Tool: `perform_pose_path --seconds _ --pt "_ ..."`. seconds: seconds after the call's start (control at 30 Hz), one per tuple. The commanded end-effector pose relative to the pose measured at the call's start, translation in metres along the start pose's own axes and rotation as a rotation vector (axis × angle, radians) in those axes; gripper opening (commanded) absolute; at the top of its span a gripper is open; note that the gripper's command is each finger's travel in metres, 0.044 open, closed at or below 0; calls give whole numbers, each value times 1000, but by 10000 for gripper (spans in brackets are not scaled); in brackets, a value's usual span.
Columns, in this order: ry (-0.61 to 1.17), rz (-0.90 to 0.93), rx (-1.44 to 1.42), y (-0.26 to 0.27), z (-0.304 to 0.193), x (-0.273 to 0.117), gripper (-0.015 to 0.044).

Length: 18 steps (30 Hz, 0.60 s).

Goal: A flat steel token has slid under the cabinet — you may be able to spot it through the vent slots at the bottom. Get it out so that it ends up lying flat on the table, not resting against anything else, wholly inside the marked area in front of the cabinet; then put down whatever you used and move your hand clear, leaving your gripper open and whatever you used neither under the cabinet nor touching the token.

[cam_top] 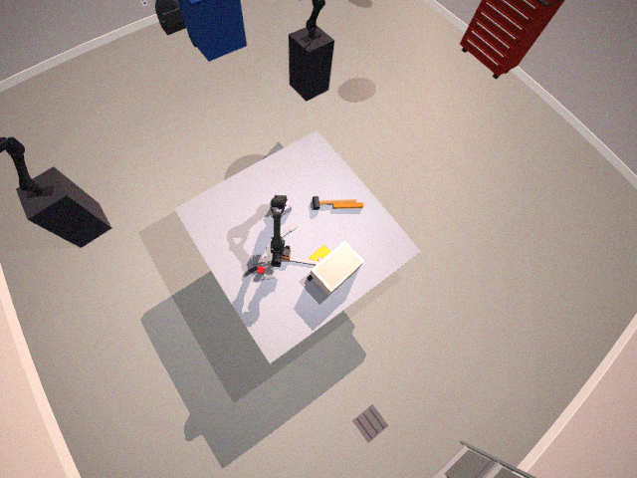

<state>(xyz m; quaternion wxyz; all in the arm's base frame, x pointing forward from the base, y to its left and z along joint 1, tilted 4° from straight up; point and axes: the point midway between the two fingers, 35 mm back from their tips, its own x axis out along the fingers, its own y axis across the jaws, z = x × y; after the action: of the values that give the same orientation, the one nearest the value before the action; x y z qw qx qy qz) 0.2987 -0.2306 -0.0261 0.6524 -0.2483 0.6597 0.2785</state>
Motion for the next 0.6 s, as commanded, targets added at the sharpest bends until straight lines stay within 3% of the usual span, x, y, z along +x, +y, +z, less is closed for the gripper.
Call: perform_pose_path --seconds 0.0,0.57 --pt "-9 -11 -3 0 0 -7 0" --pt "-9 -12 -10 -12 -8 -8 0"
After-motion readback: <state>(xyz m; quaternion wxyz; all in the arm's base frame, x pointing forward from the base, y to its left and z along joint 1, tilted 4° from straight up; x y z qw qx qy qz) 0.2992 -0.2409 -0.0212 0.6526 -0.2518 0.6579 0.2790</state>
